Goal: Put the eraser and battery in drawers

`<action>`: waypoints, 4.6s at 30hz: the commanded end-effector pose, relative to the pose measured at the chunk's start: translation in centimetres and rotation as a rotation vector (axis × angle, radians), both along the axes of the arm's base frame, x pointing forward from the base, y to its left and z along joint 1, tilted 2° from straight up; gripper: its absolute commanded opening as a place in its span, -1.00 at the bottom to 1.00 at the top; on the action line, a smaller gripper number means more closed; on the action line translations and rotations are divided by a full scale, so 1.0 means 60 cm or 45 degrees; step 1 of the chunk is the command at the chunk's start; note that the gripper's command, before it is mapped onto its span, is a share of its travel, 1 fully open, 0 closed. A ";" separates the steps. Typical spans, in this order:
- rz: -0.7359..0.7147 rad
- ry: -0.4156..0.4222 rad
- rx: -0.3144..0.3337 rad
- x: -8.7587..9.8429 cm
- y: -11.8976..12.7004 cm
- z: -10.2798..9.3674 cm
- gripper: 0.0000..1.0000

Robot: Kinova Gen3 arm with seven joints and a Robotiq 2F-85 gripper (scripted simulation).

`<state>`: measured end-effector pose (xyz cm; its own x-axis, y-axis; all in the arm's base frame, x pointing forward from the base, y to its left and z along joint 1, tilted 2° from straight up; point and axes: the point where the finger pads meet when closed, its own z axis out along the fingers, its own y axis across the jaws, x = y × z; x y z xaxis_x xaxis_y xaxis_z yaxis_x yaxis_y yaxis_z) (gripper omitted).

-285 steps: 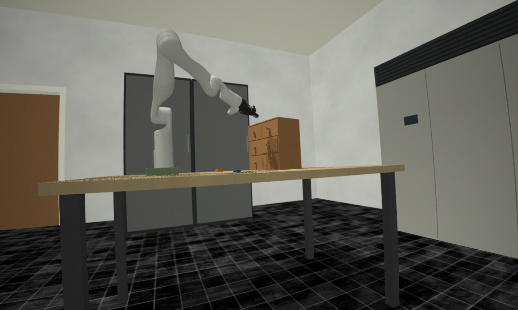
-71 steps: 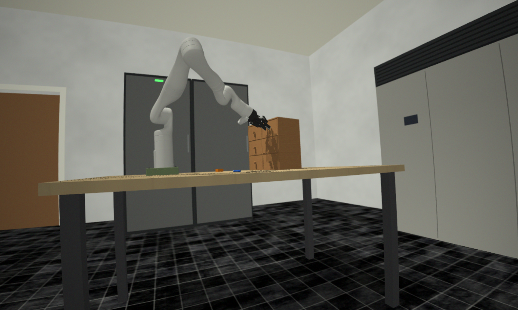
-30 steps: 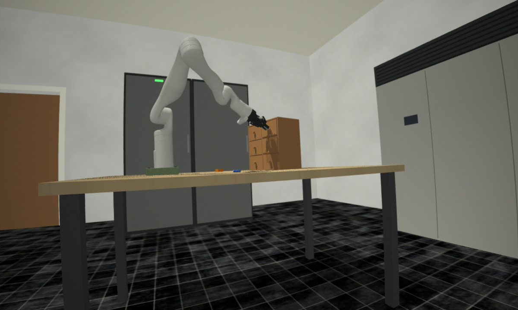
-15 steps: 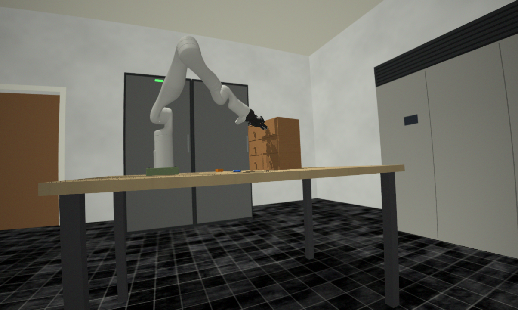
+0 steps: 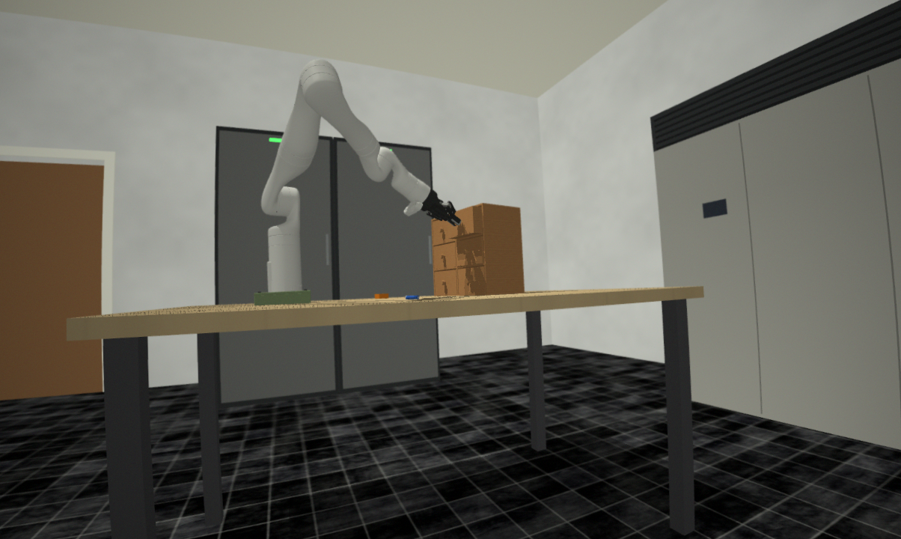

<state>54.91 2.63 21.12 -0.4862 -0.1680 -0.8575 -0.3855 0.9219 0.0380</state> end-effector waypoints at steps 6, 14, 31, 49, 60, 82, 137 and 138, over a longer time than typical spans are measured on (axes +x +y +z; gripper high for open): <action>-0.005 -0.002 -0.002 -0.017 -0.011 0.001 -0.73; -0.005 -0.002 -0.002 -0.029 -0.016 0.002 -0.73; -0.005 -0.002 -0.002 -0.047 -0.023 0.002 -0.73; -0.005 -0.002 -0.002 -0.050 -0.025 0.002 -0.73; -0.005 -0.002 -0.002 -0.050 -0.025 0.002 -0.58; -0.005 -0.002 -0.002 -0.082 -0.038 0.002 -0.34; -0.005 -0.002 -0.002 -0.203 -0.089 0.038 -0.34; -0.005 -0.002 -0.002 -0.203 -0.089 0.038 -0.34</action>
